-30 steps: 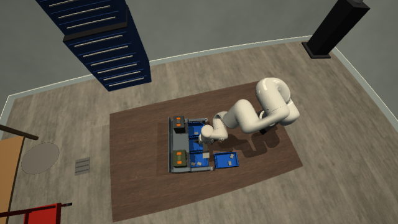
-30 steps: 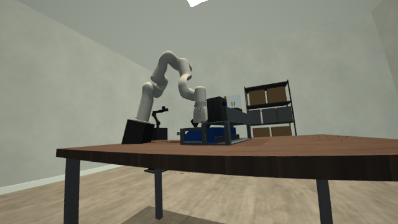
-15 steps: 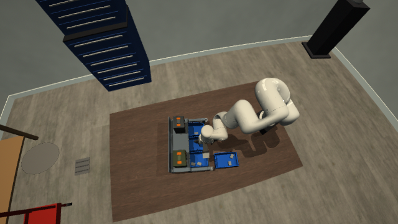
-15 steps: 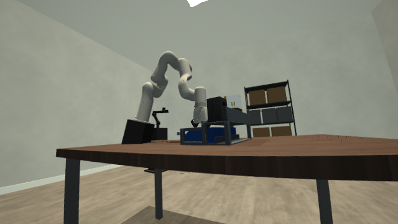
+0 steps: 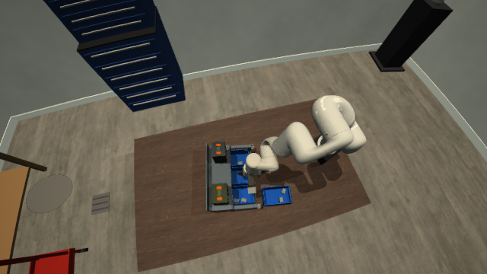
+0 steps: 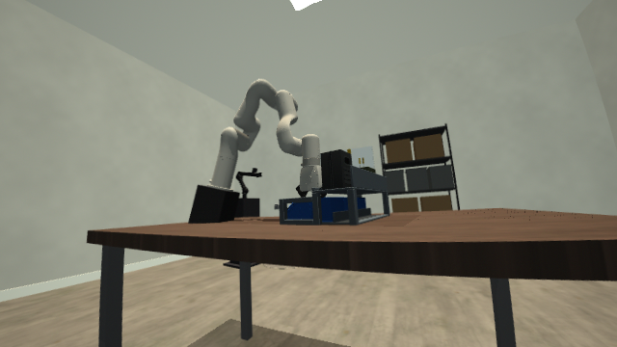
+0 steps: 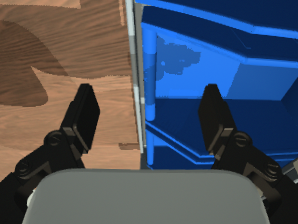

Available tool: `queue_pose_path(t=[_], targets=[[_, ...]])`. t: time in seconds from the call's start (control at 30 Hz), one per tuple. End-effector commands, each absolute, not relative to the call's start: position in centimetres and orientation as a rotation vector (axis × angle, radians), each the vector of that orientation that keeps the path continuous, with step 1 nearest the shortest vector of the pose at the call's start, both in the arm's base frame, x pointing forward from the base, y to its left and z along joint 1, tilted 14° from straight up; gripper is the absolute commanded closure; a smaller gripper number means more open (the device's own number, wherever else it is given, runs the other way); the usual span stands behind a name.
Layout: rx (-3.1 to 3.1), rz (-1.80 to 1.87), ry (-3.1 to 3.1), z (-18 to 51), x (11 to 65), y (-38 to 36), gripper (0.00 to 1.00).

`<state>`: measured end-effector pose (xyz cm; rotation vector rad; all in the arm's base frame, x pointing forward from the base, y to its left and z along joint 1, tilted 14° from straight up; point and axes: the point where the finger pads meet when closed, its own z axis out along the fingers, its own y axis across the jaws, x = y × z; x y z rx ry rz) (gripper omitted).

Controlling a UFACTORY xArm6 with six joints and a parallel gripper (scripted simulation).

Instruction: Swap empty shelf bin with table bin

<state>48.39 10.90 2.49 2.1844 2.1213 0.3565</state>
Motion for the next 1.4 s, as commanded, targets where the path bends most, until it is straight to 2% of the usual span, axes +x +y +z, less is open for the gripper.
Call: queue_pose_path(t=[0.0, 1.37], targets=[[2.183, 0.361, 2.120, 2.65, 48.57, 10.94, 0.05], [2.183, 0.361, 2.120, 1.93, 48.74, 11.02, 0.05]])
